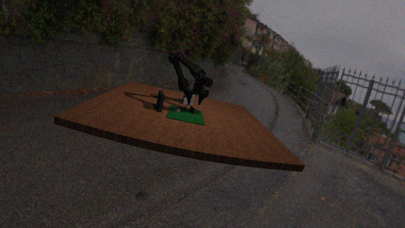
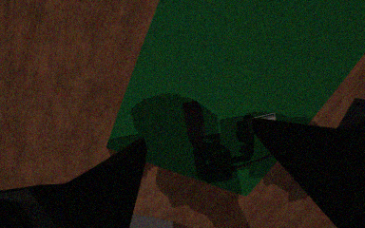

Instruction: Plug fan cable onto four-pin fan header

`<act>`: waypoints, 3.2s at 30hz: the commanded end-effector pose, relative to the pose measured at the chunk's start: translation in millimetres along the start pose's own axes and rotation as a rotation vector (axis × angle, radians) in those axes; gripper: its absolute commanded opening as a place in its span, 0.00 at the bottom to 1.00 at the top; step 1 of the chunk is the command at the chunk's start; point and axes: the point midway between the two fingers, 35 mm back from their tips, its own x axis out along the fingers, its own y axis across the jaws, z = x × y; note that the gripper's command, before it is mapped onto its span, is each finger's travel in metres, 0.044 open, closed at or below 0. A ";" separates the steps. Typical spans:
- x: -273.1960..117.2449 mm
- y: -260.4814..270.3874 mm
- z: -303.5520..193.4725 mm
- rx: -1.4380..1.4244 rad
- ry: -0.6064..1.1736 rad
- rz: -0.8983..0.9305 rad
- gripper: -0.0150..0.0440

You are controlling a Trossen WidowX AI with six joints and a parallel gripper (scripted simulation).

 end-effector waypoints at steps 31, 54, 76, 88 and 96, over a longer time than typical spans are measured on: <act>50.5 0.0 1.6 -0.005 -0.012 -0.010 1.00; 51.8 -0.3 2.1 0.000 -0.013 -0.006 0.25; 2.7 -18.2 -2.5 -0.330 -0.013 -0.008 0.25; 2.7 -42.5 -10.8 -0.741 -0.013 -0.010 0.25; 2.9 -58.5 -17.5 -1.014 -0.011 -0.013 0.25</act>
